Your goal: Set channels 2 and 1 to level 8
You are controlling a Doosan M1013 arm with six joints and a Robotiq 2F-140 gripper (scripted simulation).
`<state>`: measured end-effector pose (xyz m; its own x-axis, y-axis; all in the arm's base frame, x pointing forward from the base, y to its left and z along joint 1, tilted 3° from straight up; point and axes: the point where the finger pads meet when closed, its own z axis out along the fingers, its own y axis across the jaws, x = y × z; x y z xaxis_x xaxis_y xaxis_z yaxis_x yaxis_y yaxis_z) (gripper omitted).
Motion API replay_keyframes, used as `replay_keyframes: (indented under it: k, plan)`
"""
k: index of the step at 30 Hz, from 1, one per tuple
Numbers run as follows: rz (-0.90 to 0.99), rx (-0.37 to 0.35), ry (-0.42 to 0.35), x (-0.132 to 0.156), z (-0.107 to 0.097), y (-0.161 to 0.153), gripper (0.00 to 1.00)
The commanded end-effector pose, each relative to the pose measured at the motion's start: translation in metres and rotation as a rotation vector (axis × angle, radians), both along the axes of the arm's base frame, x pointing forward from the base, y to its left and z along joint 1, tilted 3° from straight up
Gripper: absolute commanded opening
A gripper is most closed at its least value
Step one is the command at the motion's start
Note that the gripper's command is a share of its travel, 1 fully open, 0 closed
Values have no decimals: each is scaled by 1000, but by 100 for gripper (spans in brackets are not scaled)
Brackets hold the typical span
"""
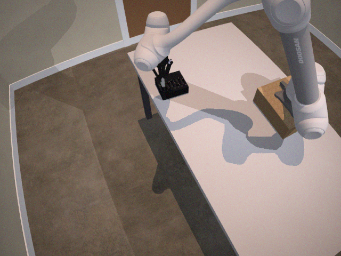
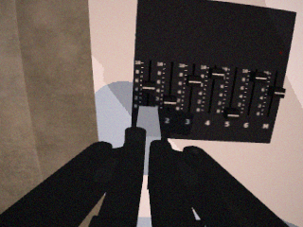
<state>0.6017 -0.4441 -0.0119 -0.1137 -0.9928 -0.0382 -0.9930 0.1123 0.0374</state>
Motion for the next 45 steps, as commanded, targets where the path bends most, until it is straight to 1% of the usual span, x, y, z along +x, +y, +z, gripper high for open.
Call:
replay_keyframes:
  k: [1, 24, 45]
  plan:
    - [0, 0, 0, 0, -1, 0, 10]
    - [0, 0, 0, 0, -16, 1, 10]
    - [0, 0, 0, 0, -22, 1, 10]
